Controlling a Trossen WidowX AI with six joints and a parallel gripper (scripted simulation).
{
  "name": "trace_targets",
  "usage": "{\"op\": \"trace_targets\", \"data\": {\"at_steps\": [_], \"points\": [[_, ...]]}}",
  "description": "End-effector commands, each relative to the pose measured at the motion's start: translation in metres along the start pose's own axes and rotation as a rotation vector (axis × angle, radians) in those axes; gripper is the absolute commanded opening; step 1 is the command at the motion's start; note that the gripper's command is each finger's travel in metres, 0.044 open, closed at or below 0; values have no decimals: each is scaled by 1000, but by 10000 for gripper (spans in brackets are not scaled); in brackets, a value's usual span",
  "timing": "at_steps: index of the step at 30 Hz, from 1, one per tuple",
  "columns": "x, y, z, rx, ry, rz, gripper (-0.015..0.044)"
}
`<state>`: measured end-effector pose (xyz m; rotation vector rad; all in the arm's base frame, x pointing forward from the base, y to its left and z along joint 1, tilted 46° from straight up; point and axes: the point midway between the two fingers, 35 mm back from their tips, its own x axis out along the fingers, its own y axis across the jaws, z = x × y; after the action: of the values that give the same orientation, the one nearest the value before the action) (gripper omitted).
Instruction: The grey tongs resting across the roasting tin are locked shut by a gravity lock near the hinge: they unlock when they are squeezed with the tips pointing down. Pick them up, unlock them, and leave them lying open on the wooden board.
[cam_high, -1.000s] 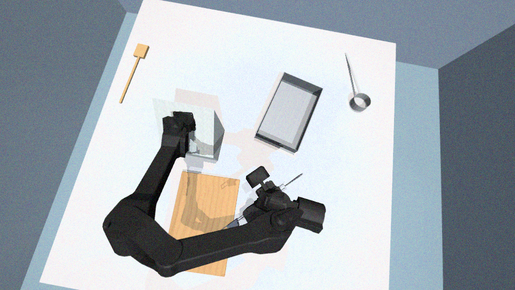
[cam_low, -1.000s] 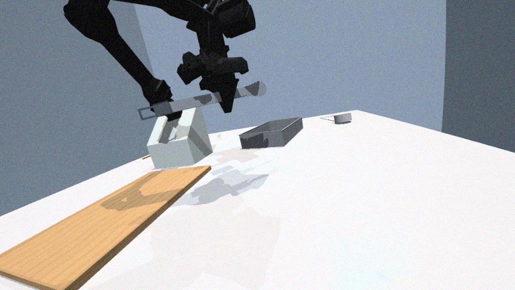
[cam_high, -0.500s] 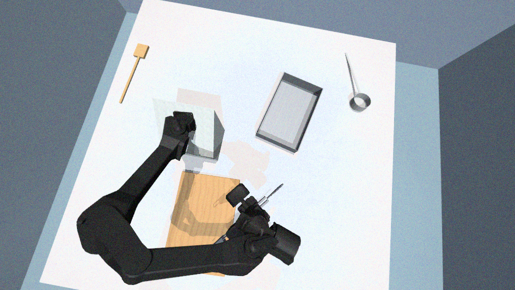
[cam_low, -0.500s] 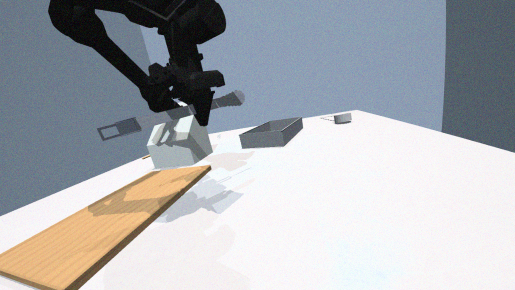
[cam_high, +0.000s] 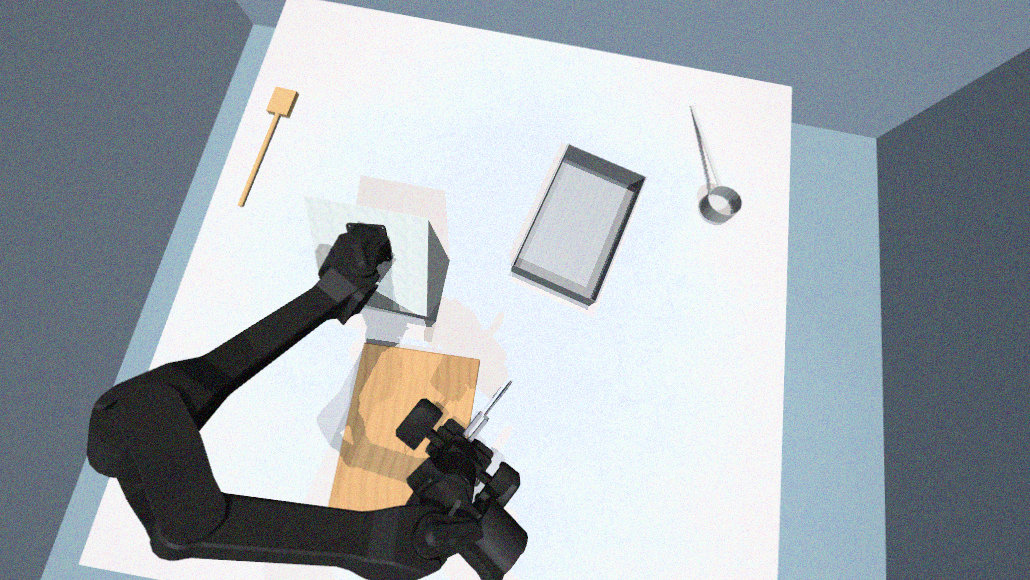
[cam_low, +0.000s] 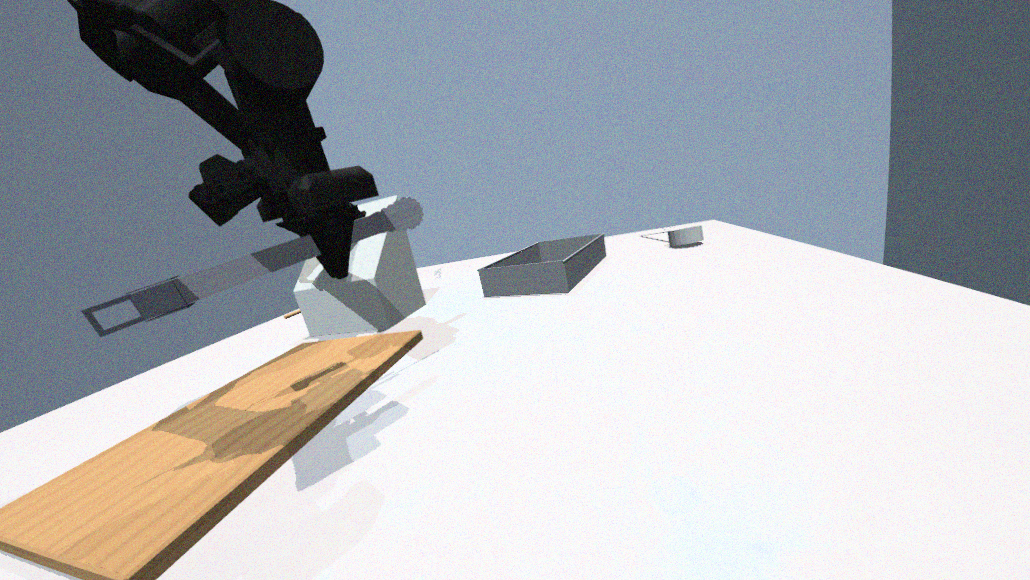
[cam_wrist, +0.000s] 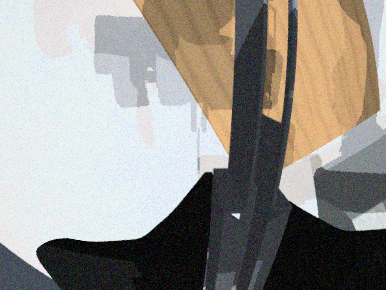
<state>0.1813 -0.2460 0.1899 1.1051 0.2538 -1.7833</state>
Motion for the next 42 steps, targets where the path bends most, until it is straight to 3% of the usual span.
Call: {"op": "trace_targets", "data": {"at_steps": [1, 23, 42], "points": [[-2, -10, 17, -50, 9, 12, -150], [-17, -79, 93, -356, -43, 54, -150], [-32, -114, 116, -525, -118, 58, -150]]}}
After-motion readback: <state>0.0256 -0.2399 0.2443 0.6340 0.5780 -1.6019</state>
